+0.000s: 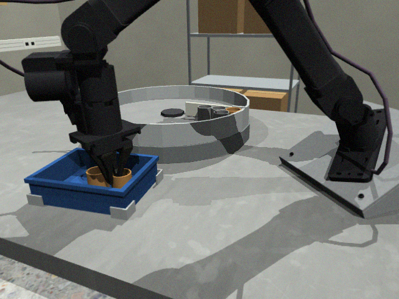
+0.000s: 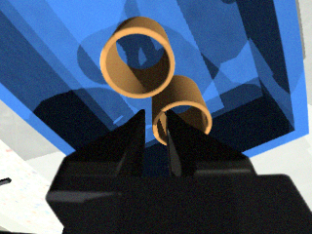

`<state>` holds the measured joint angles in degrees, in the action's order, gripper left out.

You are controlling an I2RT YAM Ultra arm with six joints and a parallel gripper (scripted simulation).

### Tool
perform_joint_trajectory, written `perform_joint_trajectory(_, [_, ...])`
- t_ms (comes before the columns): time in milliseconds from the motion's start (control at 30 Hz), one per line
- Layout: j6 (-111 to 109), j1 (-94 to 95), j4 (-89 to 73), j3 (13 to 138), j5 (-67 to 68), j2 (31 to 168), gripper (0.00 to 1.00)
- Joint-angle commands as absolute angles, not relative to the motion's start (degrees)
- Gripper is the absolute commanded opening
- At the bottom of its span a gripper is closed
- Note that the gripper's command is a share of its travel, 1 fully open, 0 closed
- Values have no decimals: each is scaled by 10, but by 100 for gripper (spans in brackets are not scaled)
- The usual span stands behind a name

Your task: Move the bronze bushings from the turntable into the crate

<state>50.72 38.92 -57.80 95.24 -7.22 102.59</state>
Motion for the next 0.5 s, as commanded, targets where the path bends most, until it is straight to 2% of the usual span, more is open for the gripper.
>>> perform_joint_trajectory(0, [510,392,-578,953,-64,1005,16])
perform_joint_trajectory(467, [507,387,-593,971,-64,1000,16])
